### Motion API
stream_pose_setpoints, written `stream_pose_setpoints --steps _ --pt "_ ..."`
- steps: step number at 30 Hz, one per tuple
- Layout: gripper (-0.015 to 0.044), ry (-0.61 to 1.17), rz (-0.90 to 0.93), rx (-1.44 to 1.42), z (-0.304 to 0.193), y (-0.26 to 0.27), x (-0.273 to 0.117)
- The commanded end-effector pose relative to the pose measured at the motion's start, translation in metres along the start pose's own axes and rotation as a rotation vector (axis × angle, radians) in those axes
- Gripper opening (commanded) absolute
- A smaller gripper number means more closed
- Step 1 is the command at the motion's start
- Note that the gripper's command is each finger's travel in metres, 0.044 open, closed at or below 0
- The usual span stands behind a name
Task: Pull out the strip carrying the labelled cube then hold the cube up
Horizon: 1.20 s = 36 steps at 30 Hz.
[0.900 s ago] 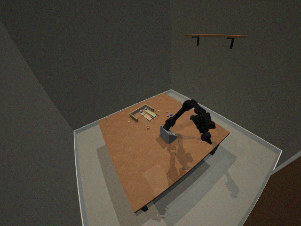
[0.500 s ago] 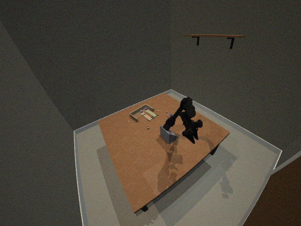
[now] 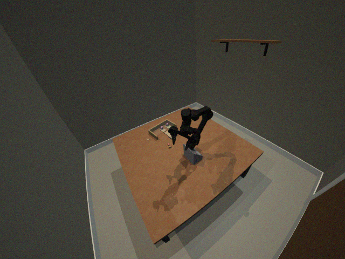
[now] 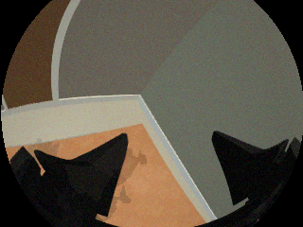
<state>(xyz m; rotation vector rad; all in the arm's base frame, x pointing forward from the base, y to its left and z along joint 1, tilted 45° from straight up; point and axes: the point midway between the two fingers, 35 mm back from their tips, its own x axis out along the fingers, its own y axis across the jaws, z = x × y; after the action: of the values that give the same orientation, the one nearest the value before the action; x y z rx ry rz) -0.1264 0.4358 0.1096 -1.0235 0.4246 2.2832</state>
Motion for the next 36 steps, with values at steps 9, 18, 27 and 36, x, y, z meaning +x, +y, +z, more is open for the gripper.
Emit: stream_pose_setpoints --steps 9,18,27,36 --pt "0.0400 0.110 -0.471 0.277 -0.108 -0.107 -0.069" --pt "0.0400 0.249 -0.909 0.564 -0.234 -0.154 -0.159" --pt "0.0400 0.423 -1.332 0.869 -0.357 -0.132 -0.256" --pt "0.0400 0.641 -1.736 1.187 -0.453 -0.046 -0.337"
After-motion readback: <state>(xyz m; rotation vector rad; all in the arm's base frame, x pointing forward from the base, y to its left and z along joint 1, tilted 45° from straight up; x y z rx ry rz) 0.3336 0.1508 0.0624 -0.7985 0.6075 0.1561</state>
